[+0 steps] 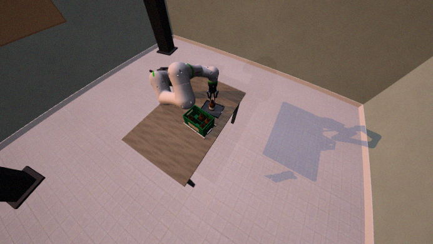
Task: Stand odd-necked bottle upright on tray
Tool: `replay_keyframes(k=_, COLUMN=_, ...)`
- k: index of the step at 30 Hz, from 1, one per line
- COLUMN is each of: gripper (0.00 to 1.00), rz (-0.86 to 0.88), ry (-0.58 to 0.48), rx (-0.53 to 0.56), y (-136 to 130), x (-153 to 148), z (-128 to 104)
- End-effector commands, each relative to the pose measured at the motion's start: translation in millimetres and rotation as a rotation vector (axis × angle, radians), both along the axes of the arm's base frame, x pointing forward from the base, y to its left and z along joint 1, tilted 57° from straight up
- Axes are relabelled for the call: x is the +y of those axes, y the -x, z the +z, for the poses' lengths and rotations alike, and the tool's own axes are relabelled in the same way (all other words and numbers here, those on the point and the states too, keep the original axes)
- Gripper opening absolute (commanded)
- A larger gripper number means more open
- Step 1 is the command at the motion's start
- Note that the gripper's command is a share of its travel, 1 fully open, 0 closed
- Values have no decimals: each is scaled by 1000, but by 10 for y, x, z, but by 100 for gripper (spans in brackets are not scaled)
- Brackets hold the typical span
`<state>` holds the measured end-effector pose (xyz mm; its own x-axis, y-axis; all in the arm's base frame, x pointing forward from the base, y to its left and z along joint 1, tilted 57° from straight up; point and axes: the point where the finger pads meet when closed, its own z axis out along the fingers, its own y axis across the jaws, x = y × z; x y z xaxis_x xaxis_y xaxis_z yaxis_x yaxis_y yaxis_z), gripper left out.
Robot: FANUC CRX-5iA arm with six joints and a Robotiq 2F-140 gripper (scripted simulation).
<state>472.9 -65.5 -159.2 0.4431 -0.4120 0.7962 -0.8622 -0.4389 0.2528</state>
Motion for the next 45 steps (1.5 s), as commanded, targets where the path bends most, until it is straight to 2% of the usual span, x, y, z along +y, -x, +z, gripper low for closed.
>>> replay_keyframes(k=1, gripper=10, rz=1, ry=-1, rx=-1, y=-4, x=9, z=1)
replay_keyframes(k=28, gripper=10, rz=1, ry=-1, rx=-1, y=-4, x=9, z=1)
replay_keyframes(k=29, gripper=100, rz=1, ry=-1, rx=-1, y=-4, x=9, z=1)
replay_keyframes(k=45, gripper=100, rz=1, ry=-1, rx=-1, y=-4, x=9, z=1)
